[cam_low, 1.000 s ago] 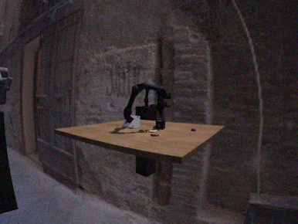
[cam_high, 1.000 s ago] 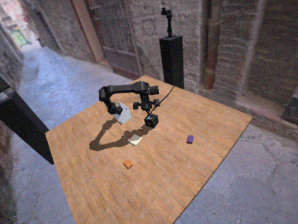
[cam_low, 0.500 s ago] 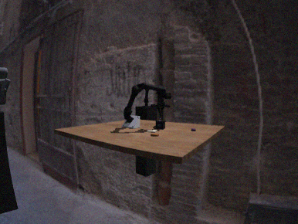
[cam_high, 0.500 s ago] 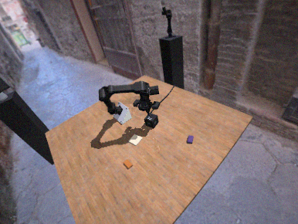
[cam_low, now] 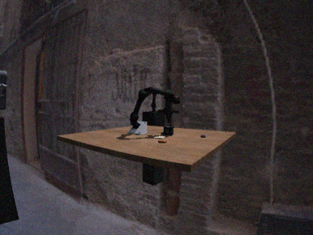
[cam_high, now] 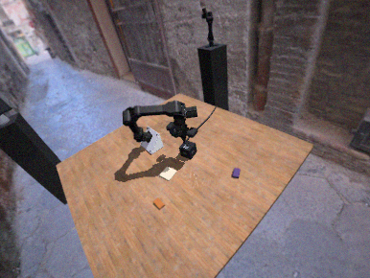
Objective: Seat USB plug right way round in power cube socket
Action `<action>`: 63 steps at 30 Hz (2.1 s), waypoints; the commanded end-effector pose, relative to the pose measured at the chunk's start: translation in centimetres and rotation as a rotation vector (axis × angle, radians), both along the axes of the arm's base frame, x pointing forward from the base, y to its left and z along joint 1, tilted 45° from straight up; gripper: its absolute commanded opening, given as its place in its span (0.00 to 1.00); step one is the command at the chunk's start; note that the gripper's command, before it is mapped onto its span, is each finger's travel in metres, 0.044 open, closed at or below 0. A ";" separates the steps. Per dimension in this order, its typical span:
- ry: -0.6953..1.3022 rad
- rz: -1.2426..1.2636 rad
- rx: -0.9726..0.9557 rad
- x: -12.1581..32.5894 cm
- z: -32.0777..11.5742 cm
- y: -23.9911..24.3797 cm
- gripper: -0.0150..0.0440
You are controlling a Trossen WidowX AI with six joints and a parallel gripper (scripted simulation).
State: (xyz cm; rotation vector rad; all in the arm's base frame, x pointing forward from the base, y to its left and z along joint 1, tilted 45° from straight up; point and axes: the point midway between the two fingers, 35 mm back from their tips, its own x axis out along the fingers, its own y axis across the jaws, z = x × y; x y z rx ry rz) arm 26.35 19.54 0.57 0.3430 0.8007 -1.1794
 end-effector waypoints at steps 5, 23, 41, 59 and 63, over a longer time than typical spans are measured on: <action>-0.002 -0.002 0.000 0.0 0.0 0.0 0.25; -0.002 -0.002 0.000 0.0 -0.2 -0.2 0.25; -0.002 -0.002 0.000 0.0 -0.3 -0.3 0.25; -0.002 -0.002 0.000 0.0 -0.5 -0.4 0.25; -0.002 -0.001 0.000 0.0 -0.5 -0.5 0.25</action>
